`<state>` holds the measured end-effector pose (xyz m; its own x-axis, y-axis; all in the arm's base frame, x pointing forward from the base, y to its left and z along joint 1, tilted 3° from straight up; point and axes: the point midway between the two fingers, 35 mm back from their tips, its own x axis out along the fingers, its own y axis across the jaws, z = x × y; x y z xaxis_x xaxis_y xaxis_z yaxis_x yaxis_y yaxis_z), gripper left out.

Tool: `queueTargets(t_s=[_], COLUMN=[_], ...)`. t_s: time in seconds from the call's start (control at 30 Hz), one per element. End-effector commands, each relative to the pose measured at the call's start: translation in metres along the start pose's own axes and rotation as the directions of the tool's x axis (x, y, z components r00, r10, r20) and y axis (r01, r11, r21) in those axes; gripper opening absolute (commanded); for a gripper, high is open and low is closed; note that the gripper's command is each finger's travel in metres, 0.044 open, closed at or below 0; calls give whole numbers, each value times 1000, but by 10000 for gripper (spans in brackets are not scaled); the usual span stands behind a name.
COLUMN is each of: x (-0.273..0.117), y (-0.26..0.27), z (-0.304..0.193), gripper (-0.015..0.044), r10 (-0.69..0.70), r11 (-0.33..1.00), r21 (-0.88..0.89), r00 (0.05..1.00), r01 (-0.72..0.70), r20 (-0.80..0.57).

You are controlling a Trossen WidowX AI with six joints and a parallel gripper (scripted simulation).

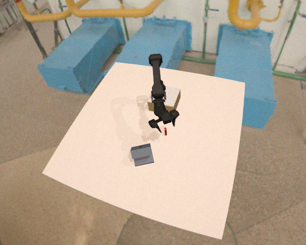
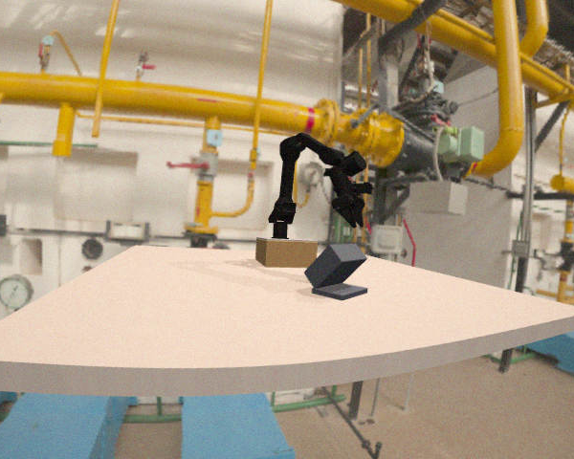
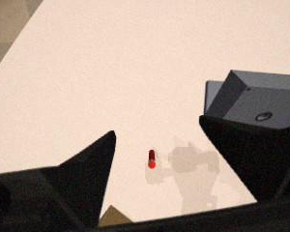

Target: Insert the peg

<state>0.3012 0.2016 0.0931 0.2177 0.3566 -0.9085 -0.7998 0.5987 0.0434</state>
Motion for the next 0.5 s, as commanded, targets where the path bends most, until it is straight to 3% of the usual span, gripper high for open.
queueTargets(t_s=[0.0, 0.47], x=[12, 34], y=[2, 14], z=[-17, -69], gripper=[440, 440], r10=[-3, -18], r11=[995, 912], r21=[103, 377], r00=[996, 935], r01=[12, 161], r20=[-90, -354])
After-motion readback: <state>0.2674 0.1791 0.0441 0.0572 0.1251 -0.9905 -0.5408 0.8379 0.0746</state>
